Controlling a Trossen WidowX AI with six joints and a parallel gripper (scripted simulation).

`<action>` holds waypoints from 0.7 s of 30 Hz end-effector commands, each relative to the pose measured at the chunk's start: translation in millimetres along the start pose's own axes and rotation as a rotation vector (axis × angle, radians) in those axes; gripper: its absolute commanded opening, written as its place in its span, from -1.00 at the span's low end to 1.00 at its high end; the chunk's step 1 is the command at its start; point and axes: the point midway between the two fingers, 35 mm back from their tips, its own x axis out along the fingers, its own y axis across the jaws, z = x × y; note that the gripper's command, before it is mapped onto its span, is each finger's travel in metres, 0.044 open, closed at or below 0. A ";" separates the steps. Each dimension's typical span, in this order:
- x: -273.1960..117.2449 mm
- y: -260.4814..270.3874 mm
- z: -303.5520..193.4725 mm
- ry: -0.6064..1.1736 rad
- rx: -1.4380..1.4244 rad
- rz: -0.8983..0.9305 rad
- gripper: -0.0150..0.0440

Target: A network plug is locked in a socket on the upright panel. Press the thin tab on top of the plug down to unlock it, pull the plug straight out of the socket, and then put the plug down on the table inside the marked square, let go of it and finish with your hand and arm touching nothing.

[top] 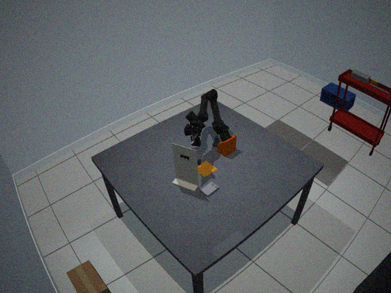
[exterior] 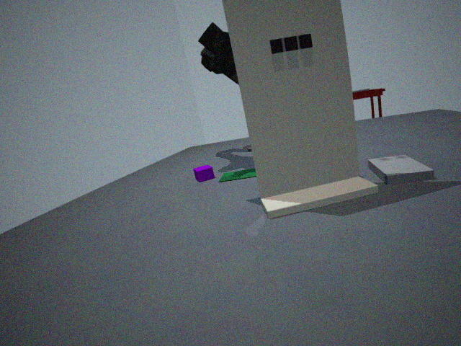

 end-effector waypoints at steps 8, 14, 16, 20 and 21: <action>2.9 -14.2 -10.2 -0.013 0.088 -0.116 -0.49; 8.5 -46.5 -26.1 -0.035 0.183 -0.281 -0.49; 9.0 -57.0 -31.3 -0.047 0.209 -0.335 -0.49; 8.1 -77.6 -41.2 -0.078 0.251 -0.441 -0.49; 7.5 -82.6 -43.5 -0.087 0.259 -0.467 -0.49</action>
